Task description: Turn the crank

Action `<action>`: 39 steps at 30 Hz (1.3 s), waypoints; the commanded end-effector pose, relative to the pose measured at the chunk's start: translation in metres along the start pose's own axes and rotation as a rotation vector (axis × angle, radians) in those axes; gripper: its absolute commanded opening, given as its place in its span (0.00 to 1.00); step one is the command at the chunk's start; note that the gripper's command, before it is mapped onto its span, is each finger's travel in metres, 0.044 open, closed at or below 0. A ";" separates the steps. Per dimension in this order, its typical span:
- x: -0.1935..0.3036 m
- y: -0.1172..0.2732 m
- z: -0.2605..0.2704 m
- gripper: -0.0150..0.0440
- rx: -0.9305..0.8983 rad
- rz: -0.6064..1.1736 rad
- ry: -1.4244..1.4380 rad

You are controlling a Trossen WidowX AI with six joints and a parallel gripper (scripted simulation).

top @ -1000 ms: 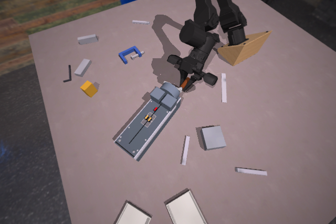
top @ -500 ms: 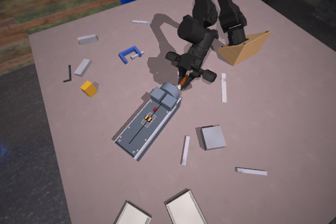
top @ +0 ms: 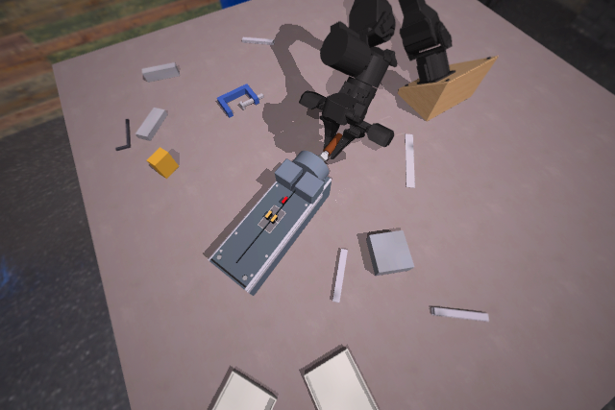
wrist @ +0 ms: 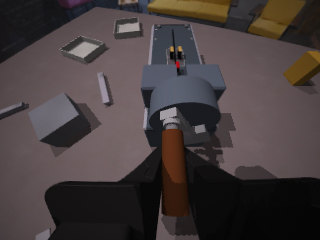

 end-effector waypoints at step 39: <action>0.002 0.003 -0.021 0.25 0.018 -0.004 -0.006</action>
Point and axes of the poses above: the point midway between the two fingers, 35 mm back from their tips, its own y axis back along the fingers, its own z axis across the jaws, x = y × z, the point moved 7 cm from there along y, back along the fingers, and after that the axes turned 12 degrees about y, right-handed, at the moved point
